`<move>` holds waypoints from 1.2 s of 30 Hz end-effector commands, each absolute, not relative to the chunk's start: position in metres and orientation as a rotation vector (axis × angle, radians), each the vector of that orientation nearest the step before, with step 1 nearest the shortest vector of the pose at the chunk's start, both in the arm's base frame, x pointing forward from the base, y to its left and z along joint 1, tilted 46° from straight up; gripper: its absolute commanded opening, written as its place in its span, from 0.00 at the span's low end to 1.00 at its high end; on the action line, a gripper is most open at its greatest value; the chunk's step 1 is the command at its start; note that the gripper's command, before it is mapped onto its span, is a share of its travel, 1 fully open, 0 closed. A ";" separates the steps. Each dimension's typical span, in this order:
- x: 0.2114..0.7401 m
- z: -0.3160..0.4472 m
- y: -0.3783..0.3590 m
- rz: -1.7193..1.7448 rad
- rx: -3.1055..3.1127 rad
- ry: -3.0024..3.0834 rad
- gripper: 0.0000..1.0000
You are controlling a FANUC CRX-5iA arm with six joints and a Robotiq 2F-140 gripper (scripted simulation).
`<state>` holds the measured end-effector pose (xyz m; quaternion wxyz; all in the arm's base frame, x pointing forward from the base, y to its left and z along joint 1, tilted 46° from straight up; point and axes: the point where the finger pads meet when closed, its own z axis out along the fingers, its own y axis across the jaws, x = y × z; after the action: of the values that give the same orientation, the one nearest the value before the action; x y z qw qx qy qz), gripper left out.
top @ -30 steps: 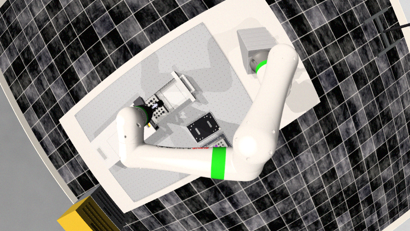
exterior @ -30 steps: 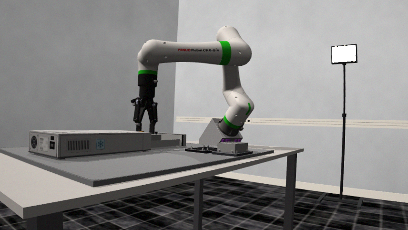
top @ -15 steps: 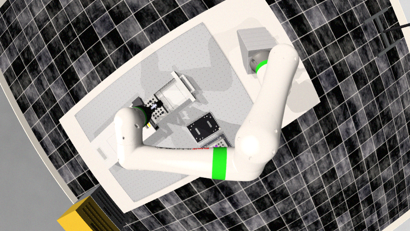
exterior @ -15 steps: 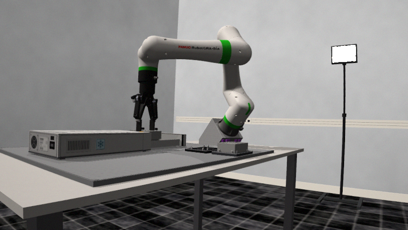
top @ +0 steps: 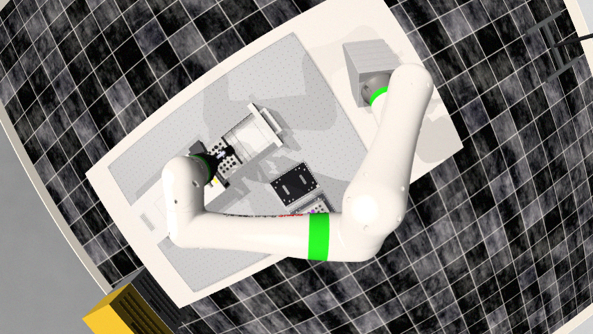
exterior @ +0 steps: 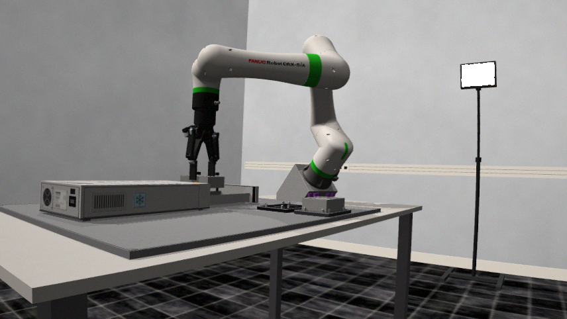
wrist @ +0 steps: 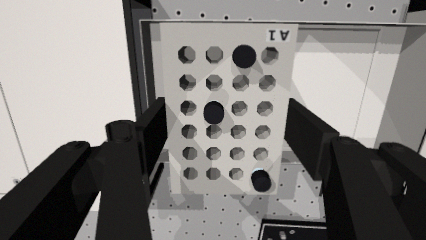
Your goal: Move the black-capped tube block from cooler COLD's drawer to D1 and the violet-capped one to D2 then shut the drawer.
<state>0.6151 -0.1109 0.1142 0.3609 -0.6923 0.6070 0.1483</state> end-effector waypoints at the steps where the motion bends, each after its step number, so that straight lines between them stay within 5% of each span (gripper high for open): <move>1: 0.614 0.117 -0.114 0.379 -1.784 1.565 0.10; 36: 0.605 0.146 -0.142 0.379 -1.784 1.565 0.10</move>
<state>0.6051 -0.1399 0.1439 0.3609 -0.6923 0.6070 0.1483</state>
